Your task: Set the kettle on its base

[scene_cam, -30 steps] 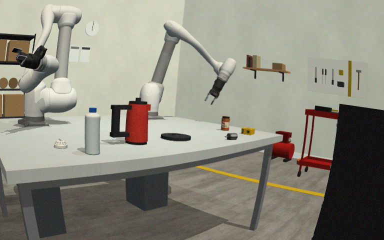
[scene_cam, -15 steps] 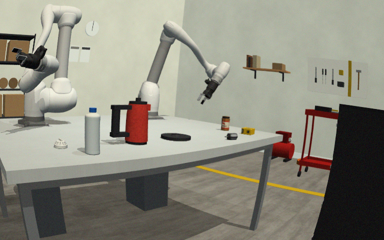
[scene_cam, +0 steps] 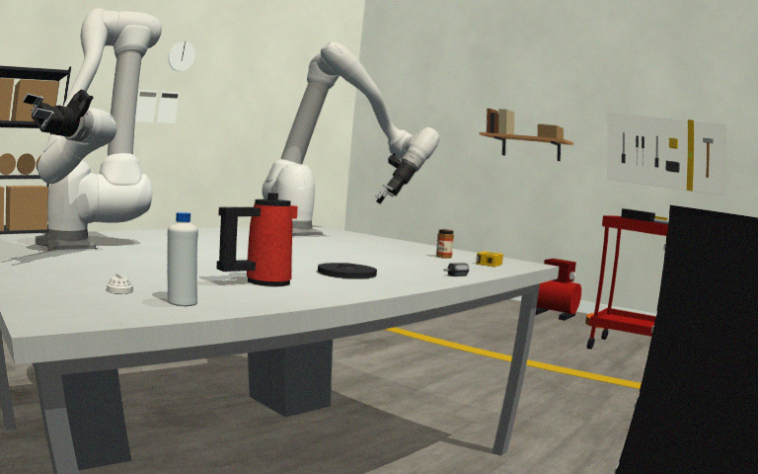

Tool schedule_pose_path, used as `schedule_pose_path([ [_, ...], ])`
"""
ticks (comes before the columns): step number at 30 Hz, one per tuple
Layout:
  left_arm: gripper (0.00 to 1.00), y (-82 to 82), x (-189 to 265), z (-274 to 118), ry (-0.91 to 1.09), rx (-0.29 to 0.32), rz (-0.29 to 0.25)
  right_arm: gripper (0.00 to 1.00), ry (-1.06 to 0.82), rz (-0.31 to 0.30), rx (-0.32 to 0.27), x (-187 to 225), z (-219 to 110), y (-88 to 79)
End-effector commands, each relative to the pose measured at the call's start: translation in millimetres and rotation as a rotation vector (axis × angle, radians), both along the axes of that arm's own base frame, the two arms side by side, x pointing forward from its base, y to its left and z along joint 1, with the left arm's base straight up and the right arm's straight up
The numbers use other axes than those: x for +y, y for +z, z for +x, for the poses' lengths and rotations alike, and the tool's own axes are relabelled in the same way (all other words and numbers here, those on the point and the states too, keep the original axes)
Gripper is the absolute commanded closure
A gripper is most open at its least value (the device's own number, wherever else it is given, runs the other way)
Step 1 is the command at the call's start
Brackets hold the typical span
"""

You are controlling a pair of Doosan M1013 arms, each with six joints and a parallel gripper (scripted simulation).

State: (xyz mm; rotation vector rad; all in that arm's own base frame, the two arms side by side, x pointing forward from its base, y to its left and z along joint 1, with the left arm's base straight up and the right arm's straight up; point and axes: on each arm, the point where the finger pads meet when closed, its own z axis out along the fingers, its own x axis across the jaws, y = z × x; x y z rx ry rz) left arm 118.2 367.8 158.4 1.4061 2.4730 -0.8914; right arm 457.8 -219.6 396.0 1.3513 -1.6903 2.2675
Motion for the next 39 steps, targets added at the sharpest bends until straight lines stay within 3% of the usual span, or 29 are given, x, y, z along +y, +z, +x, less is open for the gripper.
schedule_pose_path([
  [1,0.0,0.3,-1,-21,0.111,0.065,-0.001,0.0,0.0,0.0,-0.001,0,0,0.5],
  [3,0.0,0.3,-1,-21,0.111,0.065,-0.001,0.0,0.0,0.0,-0.001,0,0,0.5],
  [18,0.0,0.3,-18,-92,0.509,0.306,-0.029,0.0,0.0,0.0,-0.001,0,0,0.5],
  [20,0.0,0.3,-18,-92,0.509,0.306,-0.029,0.0,0.0,0.0,-0.001,0,0,0.5],
  [34,0.0,0.3,-33,-131,0.745,0.463,-0.059,0.0,0.0,0.0,-0.001,0,0,0.5],
  [39,0.0,0.4,-36,-137,0.779,0.486,-0.064,0.0,0.0,0.0,-0.001,0,0,0.5],
])
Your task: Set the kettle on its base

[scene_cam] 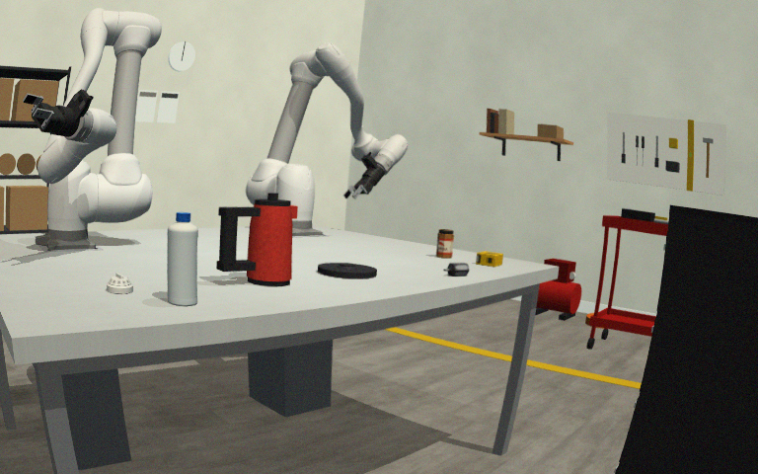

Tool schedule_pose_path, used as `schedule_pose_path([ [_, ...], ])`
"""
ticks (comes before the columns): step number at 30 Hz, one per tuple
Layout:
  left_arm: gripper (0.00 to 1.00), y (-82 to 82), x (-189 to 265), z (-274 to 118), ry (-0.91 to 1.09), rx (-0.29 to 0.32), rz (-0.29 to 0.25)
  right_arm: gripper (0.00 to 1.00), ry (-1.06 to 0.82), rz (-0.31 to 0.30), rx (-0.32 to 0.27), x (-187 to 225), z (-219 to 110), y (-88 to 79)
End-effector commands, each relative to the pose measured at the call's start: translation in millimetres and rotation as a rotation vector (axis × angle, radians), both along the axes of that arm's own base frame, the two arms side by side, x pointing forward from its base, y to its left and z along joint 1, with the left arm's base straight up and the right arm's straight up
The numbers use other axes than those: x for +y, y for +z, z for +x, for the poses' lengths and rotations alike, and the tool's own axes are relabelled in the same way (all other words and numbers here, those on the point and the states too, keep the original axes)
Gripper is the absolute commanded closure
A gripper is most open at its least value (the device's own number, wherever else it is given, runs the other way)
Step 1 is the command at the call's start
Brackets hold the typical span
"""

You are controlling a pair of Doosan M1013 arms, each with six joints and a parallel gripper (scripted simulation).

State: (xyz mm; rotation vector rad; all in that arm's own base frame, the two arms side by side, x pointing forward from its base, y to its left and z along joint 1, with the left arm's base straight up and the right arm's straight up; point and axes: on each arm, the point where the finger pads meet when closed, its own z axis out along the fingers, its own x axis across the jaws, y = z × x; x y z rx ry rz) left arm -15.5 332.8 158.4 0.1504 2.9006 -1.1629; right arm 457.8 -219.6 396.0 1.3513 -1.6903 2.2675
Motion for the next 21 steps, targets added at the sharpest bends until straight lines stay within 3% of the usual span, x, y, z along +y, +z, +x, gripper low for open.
schedule_pose_path([
  [1,0.0,0.4,-2,-4,0.028,0.018,-0.004,0.0,0.0,0.0,-0.001,0,0,0.5],
  [21,0.0,0.4,-9,-19,0.124,0.082,-0.021,0.0,0.0,0.0,-0.001,0,0,0.5],
])
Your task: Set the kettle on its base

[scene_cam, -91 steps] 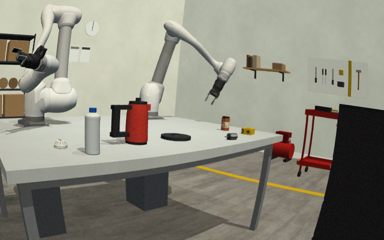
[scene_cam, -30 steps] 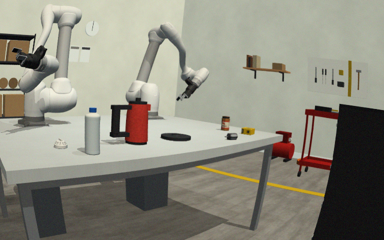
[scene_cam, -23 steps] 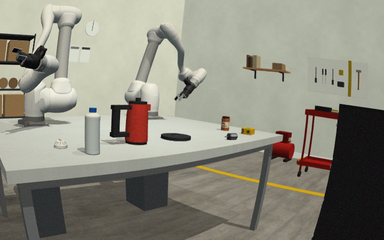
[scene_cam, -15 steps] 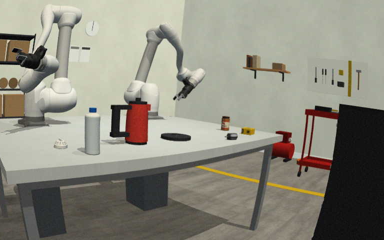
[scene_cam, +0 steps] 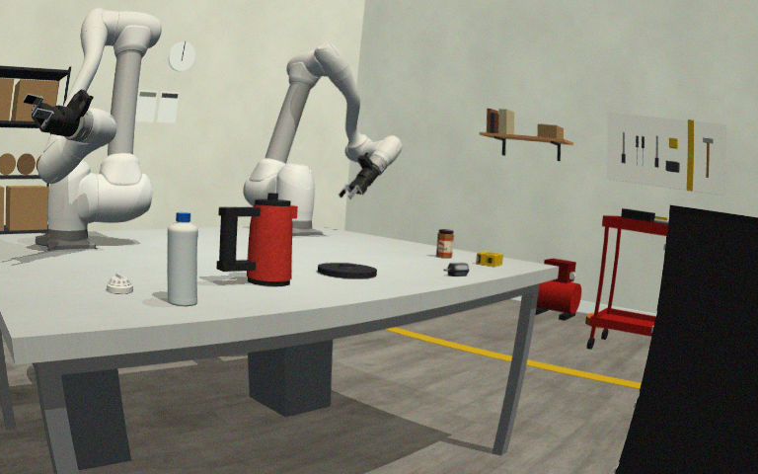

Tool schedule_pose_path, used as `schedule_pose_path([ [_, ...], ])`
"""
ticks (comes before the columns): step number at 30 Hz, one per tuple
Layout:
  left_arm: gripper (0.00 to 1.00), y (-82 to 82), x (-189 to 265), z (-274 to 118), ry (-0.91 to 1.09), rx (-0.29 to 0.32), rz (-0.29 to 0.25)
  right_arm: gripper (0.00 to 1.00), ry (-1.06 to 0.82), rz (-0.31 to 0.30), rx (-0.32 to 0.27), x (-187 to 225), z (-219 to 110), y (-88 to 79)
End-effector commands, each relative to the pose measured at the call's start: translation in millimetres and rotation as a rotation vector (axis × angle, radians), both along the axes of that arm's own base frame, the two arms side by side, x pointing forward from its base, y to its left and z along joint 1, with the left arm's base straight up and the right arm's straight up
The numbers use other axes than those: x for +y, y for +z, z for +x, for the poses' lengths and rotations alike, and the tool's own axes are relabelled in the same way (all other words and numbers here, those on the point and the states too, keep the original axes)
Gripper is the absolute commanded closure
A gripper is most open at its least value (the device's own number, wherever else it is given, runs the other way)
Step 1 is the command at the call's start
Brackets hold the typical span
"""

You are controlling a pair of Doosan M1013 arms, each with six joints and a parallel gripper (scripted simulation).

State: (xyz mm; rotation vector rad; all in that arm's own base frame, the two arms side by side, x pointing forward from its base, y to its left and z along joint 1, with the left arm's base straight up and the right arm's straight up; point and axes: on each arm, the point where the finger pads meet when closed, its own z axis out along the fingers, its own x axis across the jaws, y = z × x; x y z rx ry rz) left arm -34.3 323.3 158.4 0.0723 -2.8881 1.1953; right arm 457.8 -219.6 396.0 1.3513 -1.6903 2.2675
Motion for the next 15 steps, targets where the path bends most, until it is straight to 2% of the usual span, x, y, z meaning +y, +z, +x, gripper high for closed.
schedule_pose_path([
  [1,0.0,0.4,-0.1,-0.7,0.004,0.003,0.0,0.0,0.0,0.0,-0.001,0.0,0.2,0.5],
  [15,0.0,0.4,-0.4,-1.3,0.008,0.006,-0.001,0.0,0.0,0.0,-0.001,0.0,0.2,0.5],
])
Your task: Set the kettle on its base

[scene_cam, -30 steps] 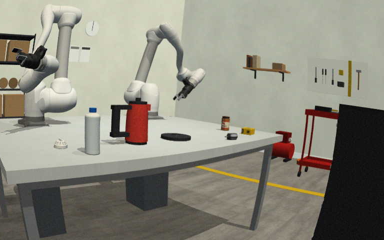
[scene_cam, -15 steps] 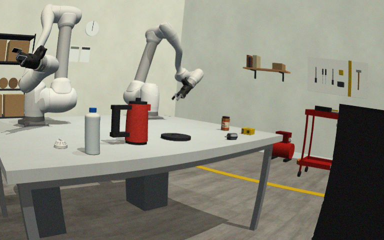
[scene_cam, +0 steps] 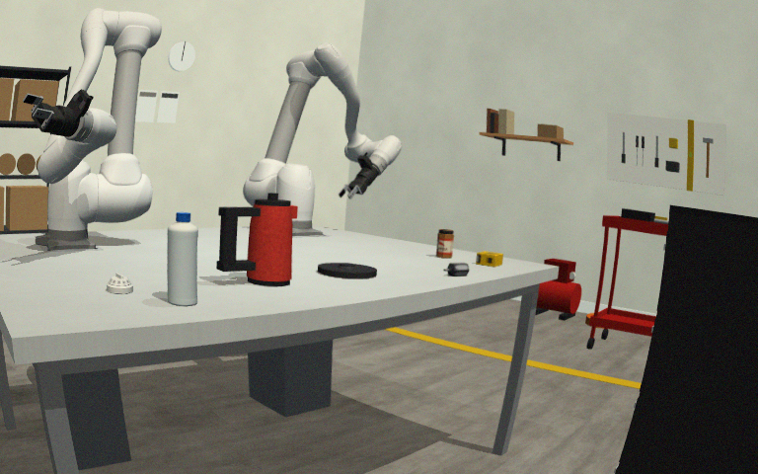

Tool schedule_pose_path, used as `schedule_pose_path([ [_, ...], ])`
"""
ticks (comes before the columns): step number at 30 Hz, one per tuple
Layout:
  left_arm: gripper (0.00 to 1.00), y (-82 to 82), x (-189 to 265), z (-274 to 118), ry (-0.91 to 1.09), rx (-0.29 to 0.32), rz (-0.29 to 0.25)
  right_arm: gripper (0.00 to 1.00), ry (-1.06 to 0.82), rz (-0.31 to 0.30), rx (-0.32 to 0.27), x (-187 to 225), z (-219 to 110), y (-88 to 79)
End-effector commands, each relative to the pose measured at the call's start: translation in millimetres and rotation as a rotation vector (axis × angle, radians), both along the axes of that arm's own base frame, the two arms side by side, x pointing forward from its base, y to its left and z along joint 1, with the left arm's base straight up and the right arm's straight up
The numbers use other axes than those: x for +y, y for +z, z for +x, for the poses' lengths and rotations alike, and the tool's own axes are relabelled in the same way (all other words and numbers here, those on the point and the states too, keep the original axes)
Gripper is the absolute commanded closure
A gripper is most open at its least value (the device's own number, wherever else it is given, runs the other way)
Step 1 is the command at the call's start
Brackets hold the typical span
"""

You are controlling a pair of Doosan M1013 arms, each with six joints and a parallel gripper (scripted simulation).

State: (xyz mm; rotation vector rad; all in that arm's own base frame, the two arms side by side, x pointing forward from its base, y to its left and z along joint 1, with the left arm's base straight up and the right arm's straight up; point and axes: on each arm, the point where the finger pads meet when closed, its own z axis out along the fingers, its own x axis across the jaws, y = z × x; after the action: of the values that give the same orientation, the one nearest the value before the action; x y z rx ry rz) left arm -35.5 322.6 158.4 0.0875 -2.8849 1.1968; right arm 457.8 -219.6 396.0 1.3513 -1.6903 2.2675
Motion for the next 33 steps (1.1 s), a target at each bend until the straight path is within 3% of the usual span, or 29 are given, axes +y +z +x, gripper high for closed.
schedule_pose_path([
  [1,0.0,0.4,0,0,0.0,0.0,0.001,0.0,0.0,0.0,0.0,0,0,0.5],
  [17,0.0,0.4,0,0,0.0,0.0,0.001,0.0,-0.016,-0.006,0.017,-2,4,1.8],
  [33,0.0,0.4,0,0,0.0,0.0,0.001,0.0,-0.074,-0.024,0.092,-9,16,5.2],
])
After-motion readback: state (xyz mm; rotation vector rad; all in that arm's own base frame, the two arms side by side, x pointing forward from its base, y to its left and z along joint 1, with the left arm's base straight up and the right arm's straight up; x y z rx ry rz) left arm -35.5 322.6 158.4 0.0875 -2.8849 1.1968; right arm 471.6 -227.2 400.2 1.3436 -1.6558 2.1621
